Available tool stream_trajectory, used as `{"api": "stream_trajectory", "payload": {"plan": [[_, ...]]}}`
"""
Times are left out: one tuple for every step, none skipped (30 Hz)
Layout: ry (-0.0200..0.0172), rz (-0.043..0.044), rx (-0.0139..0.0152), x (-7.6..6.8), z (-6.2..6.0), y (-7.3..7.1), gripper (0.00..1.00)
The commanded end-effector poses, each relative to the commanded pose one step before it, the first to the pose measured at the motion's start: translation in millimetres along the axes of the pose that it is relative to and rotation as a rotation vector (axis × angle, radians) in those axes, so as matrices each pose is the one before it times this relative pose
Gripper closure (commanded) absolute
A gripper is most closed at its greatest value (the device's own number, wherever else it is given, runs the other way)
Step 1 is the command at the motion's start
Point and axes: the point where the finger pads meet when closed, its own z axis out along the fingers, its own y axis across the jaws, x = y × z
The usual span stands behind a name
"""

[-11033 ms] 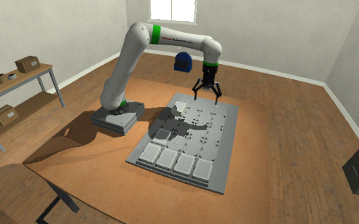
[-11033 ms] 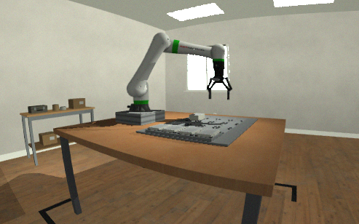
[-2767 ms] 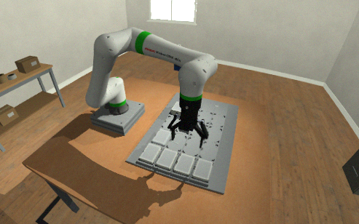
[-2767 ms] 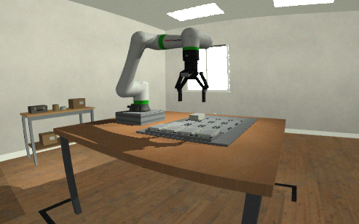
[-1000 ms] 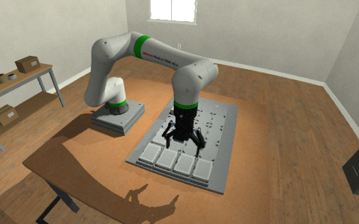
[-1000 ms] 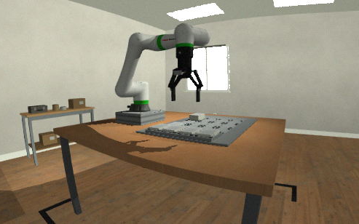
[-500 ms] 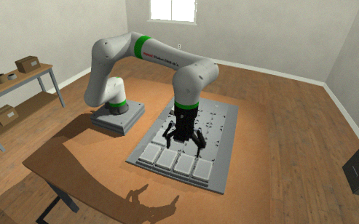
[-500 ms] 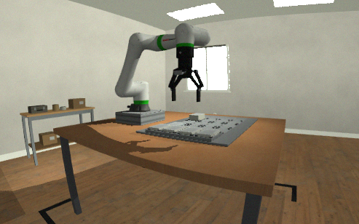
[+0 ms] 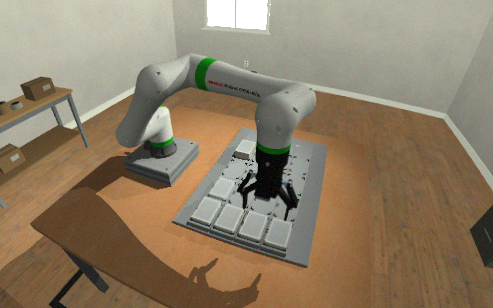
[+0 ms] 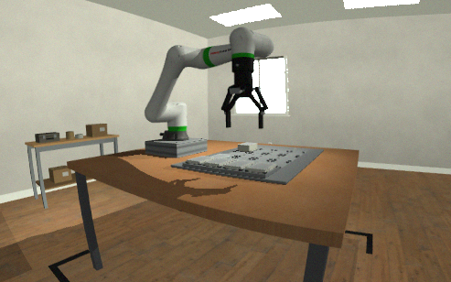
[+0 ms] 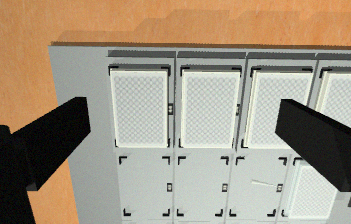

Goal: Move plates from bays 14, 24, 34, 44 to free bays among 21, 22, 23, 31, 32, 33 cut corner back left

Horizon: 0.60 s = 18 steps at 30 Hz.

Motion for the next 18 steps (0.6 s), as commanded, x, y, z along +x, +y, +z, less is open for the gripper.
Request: {"api": "stream_trajectory", "payload": {"plan": [[-0.00104,0.00013,-0.00178,0.78,-1.86,-15.9,0.0],[0.0,0.00001,0.00002,-0.01,0.0,-3.99,0.0],[0.0,0.00001,0.00002,-0.01,0.0,-3.98,0.0],[-0.00001,0.00001,-0.00001,0.02,-0.03,-4.05,0.0],[0.0,0.00001,0.00001,0.0,0.0,-3.99,0.0],[0.0,0.00001,0.00001,0.0,0.0,-3.99,0.0],[0.0,0.00001,0.00001,-0.01,0.0,-3.99,0.0],[0.0,0.00001,0.00002,-0.01,0.0,-3.99,0.0],[0.0,0.00001,0.00002,-0.01,0.0,-3.98,0.0],[0.0,0.00001,0.00002,-0.01,0.0,-3.97,0.0],[-0.00001,0.00001,-0.00001,0.02,-0.03,-3.05,0.0],[0.0,0.0,0.0,0.0,0.0,0.0,0.0],[0.00001,0.0,0.00002,-0.02,0.02,0.05,0.0],[0.0,0.0,0.0,0.0,0.0,0.0,0.0],[0.0,0.0,0.0,0.0,0.0,0.0,0.0],[-0.00001,0.0,-0.00001,0.01,-0.01,-0.03,0.0],[0.0,0.0,0.0,0.0,0.0,-0.01,0.0],[0.0,0.0,0.0,0.0,0.0,-0.01,0.0]]}}
